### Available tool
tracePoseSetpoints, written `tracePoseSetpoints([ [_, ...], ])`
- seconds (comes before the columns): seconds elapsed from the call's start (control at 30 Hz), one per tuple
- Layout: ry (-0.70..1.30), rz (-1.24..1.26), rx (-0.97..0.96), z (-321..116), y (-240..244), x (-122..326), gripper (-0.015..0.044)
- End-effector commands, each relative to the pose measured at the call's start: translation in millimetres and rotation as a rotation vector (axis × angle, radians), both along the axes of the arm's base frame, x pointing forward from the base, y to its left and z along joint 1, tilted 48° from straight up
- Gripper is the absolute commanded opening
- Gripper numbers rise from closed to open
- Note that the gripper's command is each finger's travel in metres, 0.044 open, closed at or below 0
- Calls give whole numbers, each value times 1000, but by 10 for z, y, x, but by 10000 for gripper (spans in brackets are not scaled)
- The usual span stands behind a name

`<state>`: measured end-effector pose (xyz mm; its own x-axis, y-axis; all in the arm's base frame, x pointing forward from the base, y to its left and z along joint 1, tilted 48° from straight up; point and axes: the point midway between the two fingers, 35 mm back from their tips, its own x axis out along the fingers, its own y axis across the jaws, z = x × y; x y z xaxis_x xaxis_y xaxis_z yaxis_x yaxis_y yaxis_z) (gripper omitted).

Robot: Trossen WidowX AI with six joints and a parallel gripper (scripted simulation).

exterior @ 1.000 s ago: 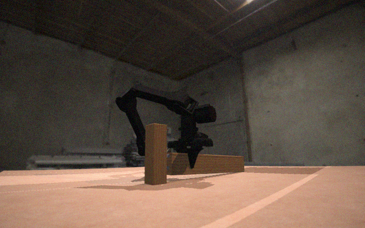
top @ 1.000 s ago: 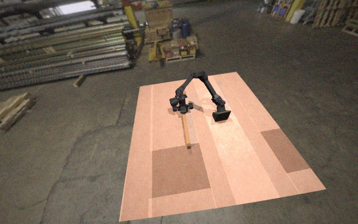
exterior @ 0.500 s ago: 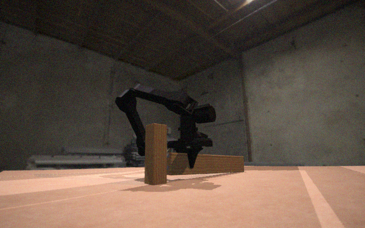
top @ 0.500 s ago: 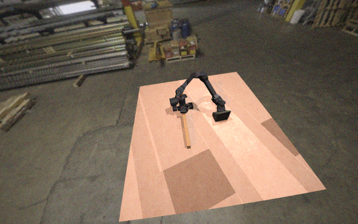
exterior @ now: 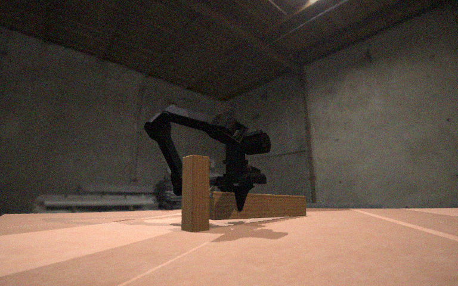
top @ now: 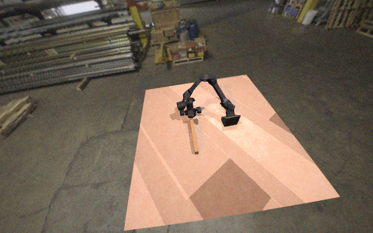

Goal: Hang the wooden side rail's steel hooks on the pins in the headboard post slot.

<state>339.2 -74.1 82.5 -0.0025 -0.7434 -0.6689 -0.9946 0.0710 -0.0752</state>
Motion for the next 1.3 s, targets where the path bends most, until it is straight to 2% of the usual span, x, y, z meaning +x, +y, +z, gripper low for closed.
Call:
tracePoseSetpoints([
  [0.0,-1,6,-1,18,7,11,0],
  [1.27,-1,6,-2,47,-20,3,0],
])
